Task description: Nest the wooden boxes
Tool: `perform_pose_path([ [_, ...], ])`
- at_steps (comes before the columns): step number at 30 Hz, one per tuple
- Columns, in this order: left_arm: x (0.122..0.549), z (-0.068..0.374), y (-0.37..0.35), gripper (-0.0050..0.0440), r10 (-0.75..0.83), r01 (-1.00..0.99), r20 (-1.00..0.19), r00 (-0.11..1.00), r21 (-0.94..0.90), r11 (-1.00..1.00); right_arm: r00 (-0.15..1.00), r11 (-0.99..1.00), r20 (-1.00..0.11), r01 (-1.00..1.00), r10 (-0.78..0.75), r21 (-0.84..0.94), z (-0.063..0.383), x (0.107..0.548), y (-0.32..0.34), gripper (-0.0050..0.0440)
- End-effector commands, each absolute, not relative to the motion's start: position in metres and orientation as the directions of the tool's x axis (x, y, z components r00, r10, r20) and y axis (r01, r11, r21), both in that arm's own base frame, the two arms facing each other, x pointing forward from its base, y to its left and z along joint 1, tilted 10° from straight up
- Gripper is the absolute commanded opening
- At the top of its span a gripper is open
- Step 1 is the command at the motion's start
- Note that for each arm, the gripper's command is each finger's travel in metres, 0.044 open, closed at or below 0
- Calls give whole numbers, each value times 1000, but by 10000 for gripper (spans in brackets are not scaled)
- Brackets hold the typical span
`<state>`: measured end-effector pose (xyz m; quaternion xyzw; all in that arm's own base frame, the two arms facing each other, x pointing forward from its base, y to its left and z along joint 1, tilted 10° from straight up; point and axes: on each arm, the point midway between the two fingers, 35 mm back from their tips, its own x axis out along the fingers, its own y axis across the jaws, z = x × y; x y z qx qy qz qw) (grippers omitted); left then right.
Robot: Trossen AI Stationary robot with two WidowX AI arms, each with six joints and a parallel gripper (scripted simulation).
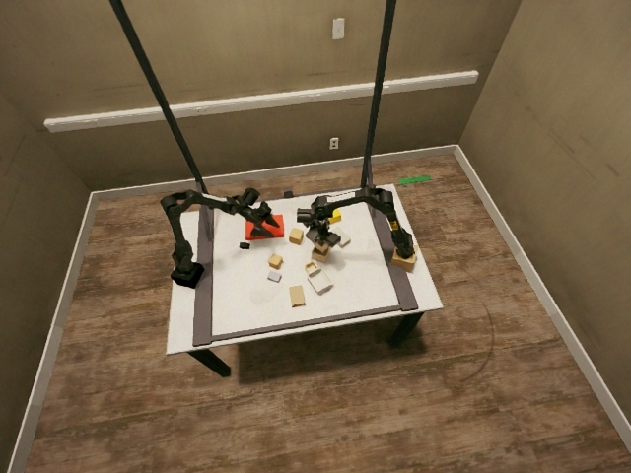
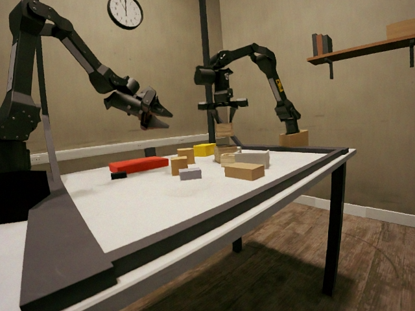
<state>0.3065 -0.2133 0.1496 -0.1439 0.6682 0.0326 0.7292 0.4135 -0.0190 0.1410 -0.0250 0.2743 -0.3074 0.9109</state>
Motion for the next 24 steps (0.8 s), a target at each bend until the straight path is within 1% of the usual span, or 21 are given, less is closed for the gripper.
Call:
perform_pose_path([
  [1, 310, 161, -216, 261, -162, -237, -978, 135, -190, 953, 690, 779, -382, 609, -615, -152, 151, 417, -5, 400],
  [2, 310, 161, -216, 261, -162, -237, -978, 135, -190, 953, 690, 779, -382, 609, -615, -152, 151, 417, -5, 400],
  [5, 310, 161, -216, 261, -162, -237, -978, 135, -190, 953, 711, 751, -288, 659, -641, -46, 162, 418, 12, 400],
  [7, 310, 161, -216, 261, -162, -237, -978, 135, -190, 953, 715, 735, -244, 678, -655, 11, 167, 415, 20, 400],
  [12, 310, 161, -216, 261, -162, -237, -978, 135, -190, 953, 715, 702, -167, 699, -679, 134, 177, 409, 36, 400],
  [15, 310, 161, -216, 261, -162, -237, -978, 135, -190, 953, 712, 692, -148, 702, -686, 170, 179, 407, 41, 400],
  [24, 310, 161, -216, 261, -162, -237, -978, 135, -190, 953, 715, 690, -139, 698, -685, 192, 187, 408, 41, 400],
])
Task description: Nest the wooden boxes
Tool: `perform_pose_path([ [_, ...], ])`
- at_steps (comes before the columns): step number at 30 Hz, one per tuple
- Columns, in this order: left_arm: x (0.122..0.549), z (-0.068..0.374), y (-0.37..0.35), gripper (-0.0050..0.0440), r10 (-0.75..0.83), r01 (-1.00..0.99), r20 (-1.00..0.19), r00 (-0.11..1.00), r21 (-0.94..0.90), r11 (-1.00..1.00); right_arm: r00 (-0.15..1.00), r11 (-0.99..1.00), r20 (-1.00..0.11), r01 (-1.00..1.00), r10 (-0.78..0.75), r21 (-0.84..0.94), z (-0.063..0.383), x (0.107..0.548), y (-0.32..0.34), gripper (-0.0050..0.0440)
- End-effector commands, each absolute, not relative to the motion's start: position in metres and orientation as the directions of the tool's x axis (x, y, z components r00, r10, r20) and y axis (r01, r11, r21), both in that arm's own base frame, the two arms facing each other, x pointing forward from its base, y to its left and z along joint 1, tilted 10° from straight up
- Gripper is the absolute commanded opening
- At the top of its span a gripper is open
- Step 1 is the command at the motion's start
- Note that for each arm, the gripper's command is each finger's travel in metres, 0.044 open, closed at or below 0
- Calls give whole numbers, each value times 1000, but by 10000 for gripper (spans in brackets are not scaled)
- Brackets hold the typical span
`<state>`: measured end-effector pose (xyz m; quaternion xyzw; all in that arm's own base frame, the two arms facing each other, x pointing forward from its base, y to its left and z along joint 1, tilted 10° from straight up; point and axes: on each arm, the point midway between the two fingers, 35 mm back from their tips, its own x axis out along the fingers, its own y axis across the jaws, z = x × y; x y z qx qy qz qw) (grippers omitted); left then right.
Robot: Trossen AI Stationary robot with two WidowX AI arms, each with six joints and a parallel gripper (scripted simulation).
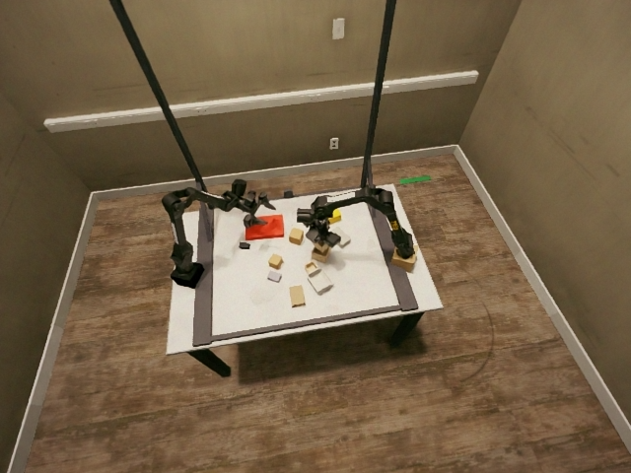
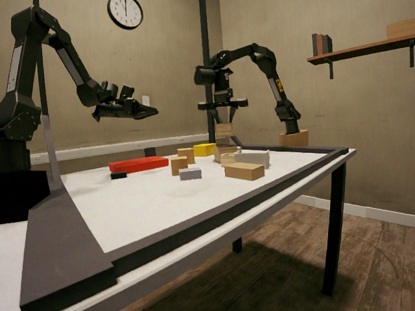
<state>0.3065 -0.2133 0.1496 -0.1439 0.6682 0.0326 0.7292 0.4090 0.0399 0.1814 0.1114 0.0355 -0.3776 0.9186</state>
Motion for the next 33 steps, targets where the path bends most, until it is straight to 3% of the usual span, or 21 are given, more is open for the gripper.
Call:
perform_pose_path([
  [1, 312, 159, -217, 261, -157, -243, -979, 132, -185, 952, 715, 690, -139, 698, -685, 192, 187, 408, 41, 400],
  [13, 312, 161, -217, 261, -160, -485, -977, 138, -208, 849, 715, 690, -139, 698, -685, 192, 187, 408, 41, 400],
  [33, 312, 161, -217, 261, -160, -897, -978, 137, -191, 399, 715, 690, -139, 698, -685, 192, 187, 408, 41, 400],
])
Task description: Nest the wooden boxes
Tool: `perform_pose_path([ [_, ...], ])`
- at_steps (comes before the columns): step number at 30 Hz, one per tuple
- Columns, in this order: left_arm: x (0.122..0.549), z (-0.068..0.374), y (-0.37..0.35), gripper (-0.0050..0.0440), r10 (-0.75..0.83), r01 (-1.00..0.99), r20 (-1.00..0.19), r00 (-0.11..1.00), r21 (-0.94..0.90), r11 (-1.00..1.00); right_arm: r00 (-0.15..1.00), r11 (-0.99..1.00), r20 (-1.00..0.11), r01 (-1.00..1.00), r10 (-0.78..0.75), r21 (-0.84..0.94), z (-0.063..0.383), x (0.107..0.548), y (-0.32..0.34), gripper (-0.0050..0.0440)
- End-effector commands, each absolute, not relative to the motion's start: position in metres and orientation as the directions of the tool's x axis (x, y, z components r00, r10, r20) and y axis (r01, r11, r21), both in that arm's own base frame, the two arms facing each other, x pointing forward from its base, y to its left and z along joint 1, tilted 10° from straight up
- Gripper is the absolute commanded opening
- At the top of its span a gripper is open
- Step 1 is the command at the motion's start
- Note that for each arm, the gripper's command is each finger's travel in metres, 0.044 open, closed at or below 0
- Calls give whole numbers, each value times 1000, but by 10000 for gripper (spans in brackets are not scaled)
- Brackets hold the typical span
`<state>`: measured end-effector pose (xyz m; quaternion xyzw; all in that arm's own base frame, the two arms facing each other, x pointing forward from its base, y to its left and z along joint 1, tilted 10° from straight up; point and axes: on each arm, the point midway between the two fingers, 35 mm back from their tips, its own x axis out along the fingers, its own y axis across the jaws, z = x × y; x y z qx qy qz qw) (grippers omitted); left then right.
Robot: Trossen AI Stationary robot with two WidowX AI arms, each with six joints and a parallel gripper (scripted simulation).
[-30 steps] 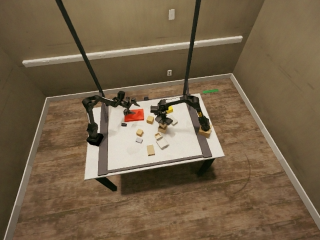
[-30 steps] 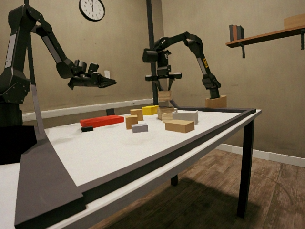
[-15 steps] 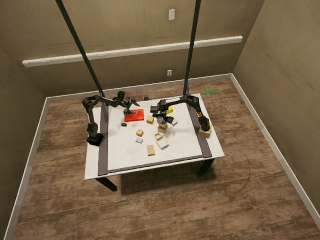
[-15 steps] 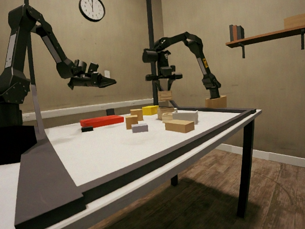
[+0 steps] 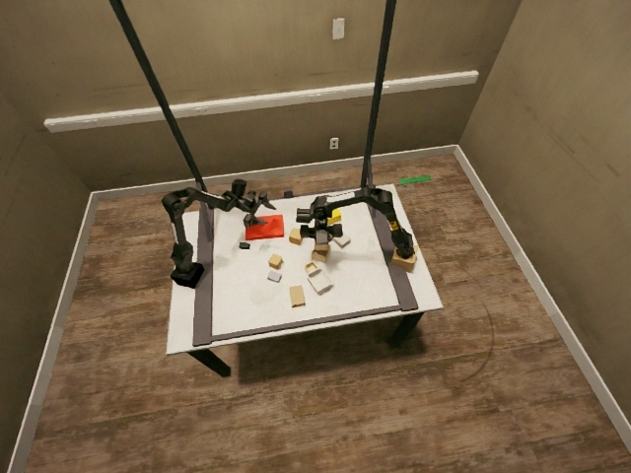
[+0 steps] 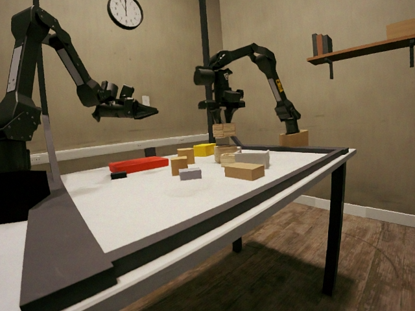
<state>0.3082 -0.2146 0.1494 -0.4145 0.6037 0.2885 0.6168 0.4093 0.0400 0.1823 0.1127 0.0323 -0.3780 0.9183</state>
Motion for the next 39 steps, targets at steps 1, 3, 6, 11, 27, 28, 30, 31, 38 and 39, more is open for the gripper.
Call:
perform_pose_path([
  [1, 312, 161, -217, 261, -160, -911, -978, 137, -188, 368, 715, 690, -139, 698, -685, 192, 187, 408, 41, 400],
  [3, 312, 161, -217, 261, -160, -935, -978, 137, -181, 304, 715, 690, -139, 698, -685, 192, 187, 408, 41, 400],
  [6, 312, 161, -217, 261, -160, -964, -978, 137, -169, 205, 715, 690, -139, 698, -685, 192, 187, 408, 41, 400],
  [11, 312, 161, -217, 261, -160, -989, -978, 137, -144, 37, 715, 690, -139, 698, -685, 192, 187, 408, 41, 400],
  [27, 312, 161, -217, 261, -162, -904, -978, 135, -54, -425, 715, 690, -139, 698, -685, 192, 187, 408, 41, 400],
  [28, 312, 161, -217, 261, -162, -889, -978, 135, -47, -455, 715, 690, -139, 698, -685, 192, 187, 408, 41, 400],
  [30, 312, 161, -217, 261, -162, -889, -978, 135, -47, -455, 715, 690, -139, 698, -685, 192, 187, 408, 41, 400],
  [31, 312, 161, -217, 261, -162, -873, -978, 135, -40, -485, 715, 690, -139, 698, -685, 192, 187, 408, 41, 400],
  [38, 312, 161, -217, 261, -162, -788, -978, 135, -7, -616, 715, 690, -139, 698, -685, 192, 187, 408, 41, 400],
  [39, 312, 161, -217, 261, -162, -787, -978, 135, -6, -618, 715, 690, -139, 698, -685, 192, 187, 408, 41, 400],
])
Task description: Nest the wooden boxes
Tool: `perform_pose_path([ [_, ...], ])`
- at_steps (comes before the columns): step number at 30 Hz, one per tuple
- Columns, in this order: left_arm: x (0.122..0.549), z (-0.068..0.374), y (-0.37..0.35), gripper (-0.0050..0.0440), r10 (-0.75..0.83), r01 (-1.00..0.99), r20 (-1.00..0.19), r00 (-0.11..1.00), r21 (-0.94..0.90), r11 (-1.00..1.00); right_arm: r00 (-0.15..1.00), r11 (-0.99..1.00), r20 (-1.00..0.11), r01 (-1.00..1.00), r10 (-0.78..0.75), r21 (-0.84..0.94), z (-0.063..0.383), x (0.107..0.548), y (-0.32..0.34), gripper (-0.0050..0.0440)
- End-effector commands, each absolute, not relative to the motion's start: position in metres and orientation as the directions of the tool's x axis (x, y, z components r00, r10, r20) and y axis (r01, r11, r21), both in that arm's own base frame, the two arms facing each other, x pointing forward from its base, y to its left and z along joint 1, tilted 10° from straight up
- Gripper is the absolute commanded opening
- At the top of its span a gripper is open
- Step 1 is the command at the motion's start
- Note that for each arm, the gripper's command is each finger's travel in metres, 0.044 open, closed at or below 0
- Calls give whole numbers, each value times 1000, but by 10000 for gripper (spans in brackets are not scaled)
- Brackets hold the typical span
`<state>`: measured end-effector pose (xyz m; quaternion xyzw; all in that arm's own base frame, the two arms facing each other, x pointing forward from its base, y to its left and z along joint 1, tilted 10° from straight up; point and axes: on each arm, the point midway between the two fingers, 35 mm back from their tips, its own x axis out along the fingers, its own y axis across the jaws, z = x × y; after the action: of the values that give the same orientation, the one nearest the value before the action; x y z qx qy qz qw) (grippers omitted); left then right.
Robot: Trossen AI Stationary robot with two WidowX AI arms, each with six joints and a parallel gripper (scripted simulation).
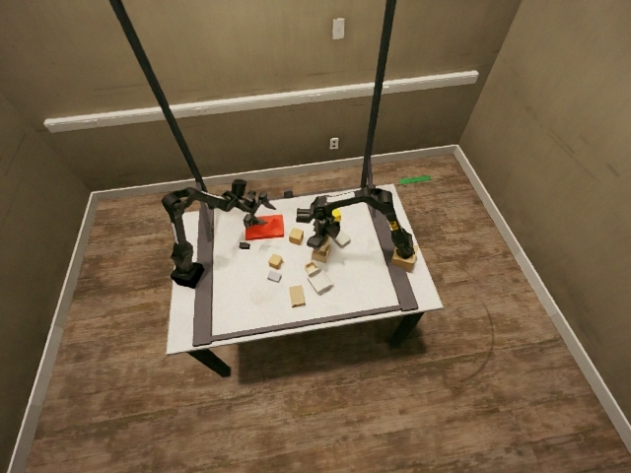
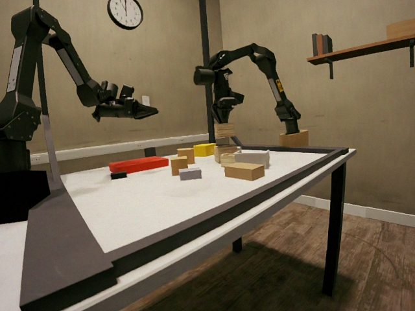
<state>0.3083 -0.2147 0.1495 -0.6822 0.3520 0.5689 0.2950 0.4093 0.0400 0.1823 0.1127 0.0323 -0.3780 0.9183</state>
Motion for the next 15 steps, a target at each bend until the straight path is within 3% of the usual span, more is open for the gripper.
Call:
perform_pose_path([
  [1, 310, 161, -216, 261, -162, -789, -978, 134, -7, -614, 715, 690, -139, 698, -685, 192, 187, 408, 41, 400],
  [15, 310, 143, -217, 261, -147, -788, -982, 116, -1, -615, 715, 690, -139, 698, -685, 192, 187, 408, 41, 400],
])
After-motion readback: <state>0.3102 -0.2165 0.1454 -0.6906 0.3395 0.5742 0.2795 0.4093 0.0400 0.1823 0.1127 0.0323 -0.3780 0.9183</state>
